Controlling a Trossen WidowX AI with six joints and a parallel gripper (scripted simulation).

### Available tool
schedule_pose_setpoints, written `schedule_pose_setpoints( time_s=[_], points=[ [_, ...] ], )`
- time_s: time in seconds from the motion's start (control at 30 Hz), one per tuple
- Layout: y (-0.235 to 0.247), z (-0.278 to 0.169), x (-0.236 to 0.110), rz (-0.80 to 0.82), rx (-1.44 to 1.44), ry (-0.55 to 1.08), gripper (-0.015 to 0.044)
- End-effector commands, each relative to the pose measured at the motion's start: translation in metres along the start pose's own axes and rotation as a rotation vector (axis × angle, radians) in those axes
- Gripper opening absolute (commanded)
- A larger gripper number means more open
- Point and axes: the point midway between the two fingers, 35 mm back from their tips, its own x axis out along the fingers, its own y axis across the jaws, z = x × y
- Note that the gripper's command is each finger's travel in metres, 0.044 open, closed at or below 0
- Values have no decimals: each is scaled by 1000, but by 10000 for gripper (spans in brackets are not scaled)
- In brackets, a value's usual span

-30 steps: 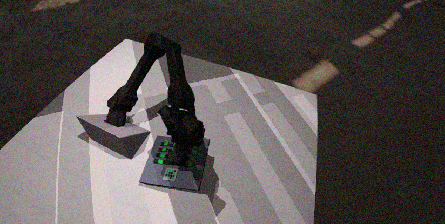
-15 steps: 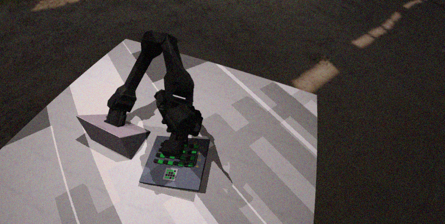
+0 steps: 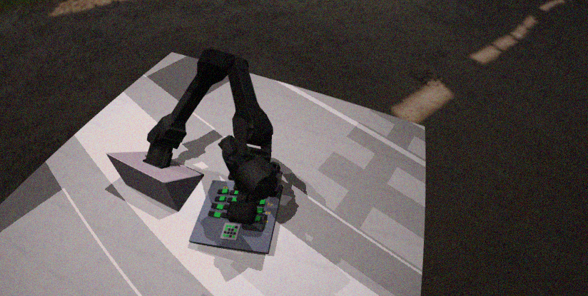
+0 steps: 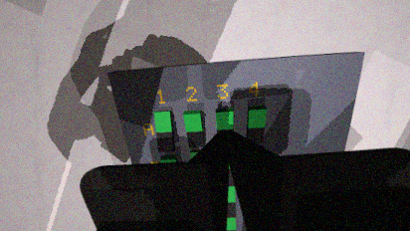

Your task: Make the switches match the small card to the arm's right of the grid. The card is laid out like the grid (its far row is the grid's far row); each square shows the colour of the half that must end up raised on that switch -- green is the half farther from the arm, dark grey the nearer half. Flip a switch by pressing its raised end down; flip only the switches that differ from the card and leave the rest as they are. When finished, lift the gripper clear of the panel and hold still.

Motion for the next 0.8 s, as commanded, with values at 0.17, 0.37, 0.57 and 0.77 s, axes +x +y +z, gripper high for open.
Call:
schedule_pose_setpoints(
  time_s=[0.17, 0.37, 0.57, 0.77],
  points=[
    [-1, -1, 17, 2, 6, 6, 0],
    [-1, 0, 23, 2, 6, 5, 0],
    [-1, 0, 31, 2, 6, 5, 0],
    [-1, 0, 31, 2, 6, 5, 0]
  ],
)
